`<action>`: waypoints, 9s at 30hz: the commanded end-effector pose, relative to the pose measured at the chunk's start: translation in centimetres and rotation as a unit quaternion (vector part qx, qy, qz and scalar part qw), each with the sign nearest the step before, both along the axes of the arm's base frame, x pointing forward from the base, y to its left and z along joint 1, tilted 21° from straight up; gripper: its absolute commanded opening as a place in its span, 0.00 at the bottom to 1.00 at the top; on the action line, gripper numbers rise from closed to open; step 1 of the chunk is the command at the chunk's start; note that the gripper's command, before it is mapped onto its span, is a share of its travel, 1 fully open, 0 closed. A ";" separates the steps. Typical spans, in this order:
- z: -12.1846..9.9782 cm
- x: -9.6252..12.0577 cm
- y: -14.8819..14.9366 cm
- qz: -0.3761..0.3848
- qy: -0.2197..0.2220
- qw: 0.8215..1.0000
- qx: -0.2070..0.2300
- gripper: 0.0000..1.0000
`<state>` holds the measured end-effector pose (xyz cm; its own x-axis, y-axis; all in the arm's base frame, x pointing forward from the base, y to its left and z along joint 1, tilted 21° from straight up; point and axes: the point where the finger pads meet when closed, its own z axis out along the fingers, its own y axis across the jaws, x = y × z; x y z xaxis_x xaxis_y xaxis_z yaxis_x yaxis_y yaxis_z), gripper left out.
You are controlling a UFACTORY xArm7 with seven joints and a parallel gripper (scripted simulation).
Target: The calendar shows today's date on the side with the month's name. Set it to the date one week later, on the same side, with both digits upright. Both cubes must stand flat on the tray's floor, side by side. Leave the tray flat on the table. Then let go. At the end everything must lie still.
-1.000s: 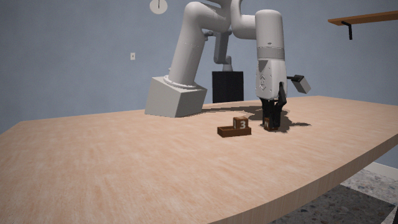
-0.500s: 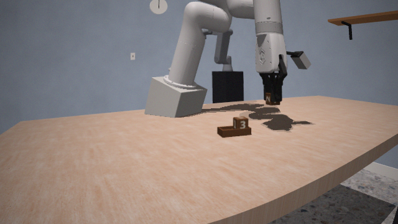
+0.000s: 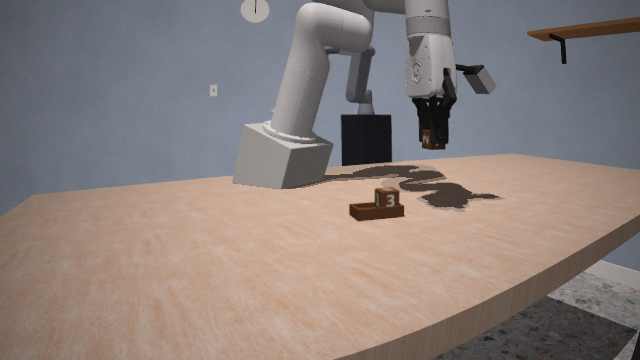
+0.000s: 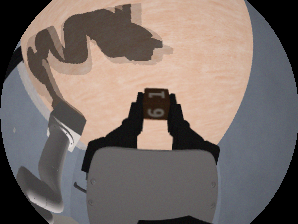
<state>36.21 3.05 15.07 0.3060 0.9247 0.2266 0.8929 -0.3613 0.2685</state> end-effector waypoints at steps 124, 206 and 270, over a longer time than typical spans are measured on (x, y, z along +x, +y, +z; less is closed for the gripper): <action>-9.0 -1.3 -9.8 -0.001 -0.001 1.000 0.001 0.27; -10.9 -0.6 -9.6 -0.001 -0.001 1.000 0.001 0.27; -10.9 -0.6 -9.6 -0.001 -0.001 1.000 0.001 0.27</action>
